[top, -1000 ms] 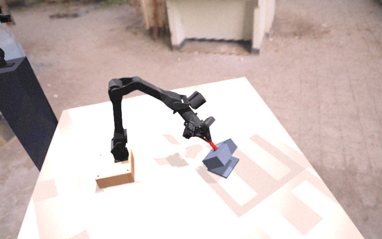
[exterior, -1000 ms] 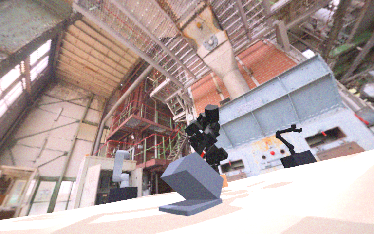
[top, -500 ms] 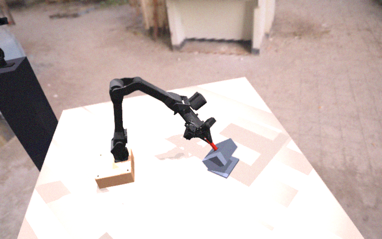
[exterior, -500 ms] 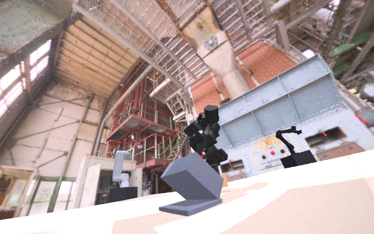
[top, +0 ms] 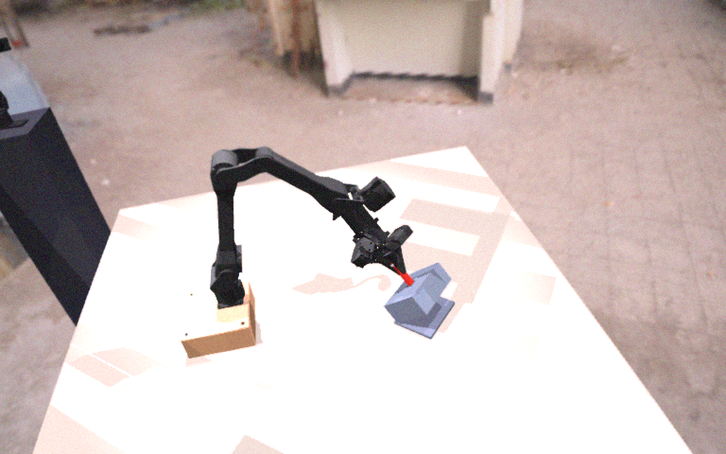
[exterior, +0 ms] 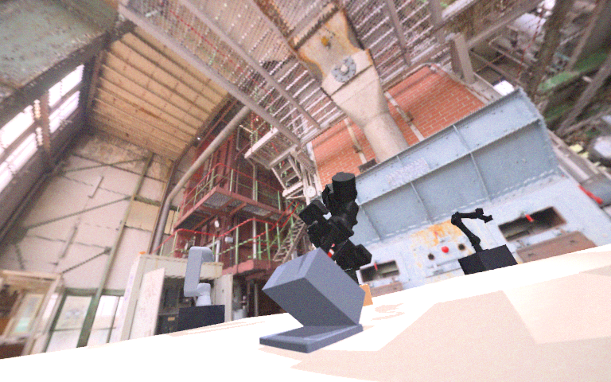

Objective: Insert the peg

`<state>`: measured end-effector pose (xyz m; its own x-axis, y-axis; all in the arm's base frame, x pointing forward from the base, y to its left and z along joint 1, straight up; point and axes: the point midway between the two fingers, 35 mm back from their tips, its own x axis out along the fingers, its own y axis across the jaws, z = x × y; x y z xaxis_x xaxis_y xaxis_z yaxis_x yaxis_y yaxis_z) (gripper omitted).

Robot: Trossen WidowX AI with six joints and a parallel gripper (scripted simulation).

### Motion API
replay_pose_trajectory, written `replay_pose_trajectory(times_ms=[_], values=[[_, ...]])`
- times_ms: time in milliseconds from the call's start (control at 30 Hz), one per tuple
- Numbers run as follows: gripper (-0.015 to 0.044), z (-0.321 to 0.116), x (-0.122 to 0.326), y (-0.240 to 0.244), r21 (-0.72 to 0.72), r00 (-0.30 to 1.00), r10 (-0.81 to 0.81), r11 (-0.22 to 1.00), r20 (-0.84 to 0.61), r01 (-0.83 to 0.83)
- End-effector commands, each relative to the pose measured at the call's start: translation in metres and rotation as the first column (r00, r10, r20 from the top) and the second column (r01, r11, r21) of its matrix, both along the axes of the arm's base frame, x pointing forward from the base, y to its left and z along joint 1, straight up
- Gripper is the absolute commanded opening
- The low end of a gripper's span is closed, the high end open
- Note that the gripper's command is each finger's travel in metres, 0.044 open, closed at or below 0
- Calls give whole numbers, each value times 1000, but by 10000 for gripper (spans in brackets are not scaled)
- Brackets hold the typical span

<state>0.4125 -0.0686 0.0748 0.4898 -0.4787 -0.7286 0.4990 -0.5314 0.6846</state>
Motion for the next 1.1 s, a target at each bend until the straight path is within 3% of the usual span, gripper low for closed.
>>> replay_pose_trajectory(times_ms=[0,1067], values=[[0,-2,3,-1,0,1000,4,1000,-2,-4],[0,-13,8,-6,0,1000,4,1000,-1,-4]])
